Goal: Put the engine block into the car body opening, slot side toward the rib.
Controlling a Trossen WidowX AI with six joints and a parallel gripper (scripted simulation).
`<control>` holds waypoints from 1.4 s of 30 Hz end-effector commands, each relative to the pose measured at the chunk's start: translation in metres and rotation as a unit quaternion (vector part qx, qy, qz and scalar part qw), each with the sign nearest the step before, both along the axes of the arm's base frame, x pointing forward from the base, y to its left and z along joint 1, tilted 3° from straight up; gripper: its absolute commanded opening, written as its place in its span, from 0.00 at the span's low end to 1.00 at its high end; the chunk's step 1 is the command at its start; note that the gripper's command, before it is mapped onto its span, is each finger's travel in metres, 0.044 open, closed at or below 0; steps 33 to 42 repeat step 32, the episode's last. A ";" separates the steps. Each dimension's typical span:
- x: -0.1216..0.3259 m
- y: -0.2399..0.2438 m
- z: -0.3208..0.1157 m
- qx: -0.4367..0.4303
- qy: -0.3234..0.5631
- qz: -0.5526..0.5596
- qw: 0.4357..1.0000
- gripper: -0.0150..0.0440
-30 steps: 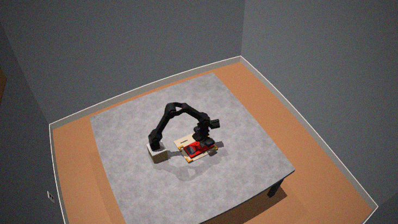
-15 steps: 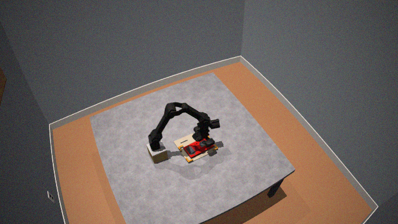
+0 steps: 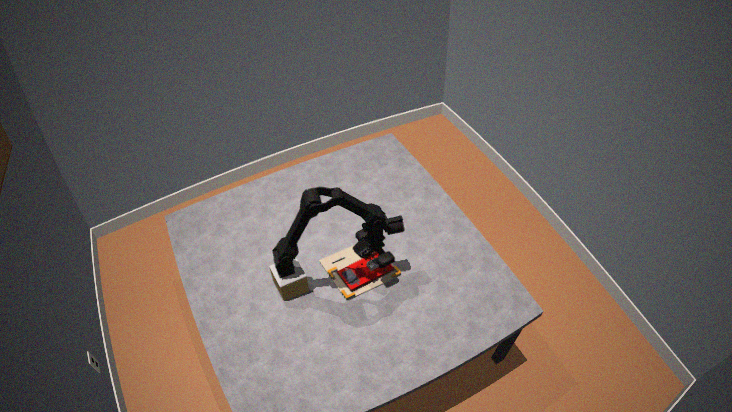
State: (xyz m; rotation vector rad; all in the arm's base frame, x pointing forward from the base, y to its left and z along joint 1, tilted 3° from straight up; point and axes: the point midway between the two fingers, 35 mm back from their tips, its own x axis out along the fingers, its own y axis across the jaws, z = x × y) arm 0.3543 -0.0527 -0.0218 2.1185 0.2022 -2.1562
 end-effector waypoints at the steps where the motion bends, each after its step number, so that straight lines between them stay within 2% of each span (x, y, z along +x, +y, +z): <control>1: -0.001 0.000 0.000 -0.001 0.003 0.000 1.000 0.82; 14: -0.001 0.000 0.000 -0.001 0.003 0.000 1.000 0.25; 42: -0.001 0.000 0.000 -0.001 0.003 0.000 1.000 0.25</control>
